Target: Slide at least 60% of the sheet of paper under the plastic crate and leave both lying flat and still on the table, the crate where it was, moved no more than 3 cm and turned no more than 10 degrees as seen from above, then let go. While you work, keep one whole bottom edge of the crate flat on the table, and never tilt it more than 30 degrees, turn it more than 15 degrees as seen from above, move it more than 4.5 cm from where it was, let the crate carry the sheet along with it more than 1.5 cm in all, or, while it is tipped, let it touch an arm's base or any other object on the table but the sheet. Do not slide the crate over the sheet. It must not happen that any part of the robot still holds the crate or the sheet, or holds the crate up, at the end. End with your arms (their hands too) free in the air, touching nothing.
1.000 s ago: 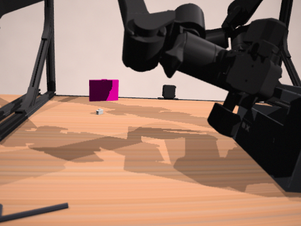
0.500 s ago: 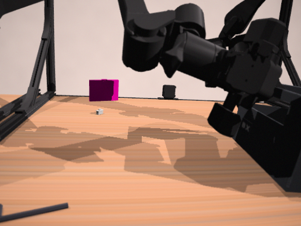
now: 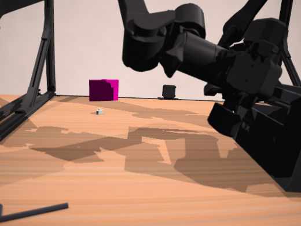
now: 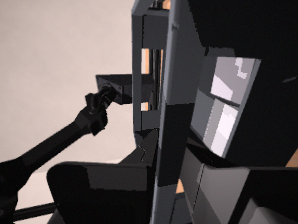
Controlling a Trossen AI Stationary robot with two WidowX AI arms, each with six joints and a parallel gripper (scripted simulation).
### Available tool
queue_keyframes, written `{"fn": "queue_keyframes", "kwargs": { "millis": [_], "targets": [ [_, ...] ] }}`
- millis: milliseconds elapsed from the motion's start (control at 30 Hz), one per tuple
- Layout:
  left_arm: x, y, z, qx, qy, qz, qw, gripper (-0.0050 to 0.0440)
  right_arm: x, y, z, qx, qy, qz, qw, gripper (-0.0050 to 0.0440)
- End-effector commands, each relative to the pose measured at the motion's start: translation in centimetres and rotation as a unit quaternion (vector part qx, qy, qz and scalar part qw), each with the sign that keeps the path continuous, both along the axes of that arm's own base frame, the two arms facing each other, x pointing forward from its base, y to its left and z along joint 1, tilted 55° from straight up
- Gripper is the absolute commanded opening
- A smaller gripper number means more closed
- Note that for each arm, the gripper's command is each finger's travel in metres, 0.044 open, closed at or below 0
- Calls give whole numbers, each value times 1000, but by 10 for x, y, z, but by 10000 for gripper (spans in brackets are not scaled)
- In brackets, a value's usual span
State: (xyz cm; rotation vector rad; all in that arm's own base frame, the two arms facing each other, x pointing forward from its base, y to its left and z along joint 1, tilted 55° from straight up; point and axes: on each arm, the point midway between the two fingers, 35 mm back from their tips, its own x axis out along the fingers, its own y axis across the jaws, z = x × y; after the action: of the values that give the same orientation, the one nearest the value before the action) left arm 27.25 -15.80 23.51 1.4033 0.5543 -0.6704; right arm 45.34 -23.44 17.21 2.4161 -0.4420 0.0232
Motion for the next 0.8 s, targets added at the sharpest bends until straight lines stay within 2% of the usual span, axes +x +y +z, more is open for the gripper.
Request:
{"fn": "queue_keyframes", "kwargs": {
  "millis": [0, 767],
  "targets": [
    [4, -4, -7, 3, 3, 1, 1000, 60, -18, -32, 25, -9, -31, -50, 998, 0],
    [13, -13, -16, 3, 3, 1, 1000, 60, -18, -32, 25, -9, -31, -50, 998, 0]
  ]
}}
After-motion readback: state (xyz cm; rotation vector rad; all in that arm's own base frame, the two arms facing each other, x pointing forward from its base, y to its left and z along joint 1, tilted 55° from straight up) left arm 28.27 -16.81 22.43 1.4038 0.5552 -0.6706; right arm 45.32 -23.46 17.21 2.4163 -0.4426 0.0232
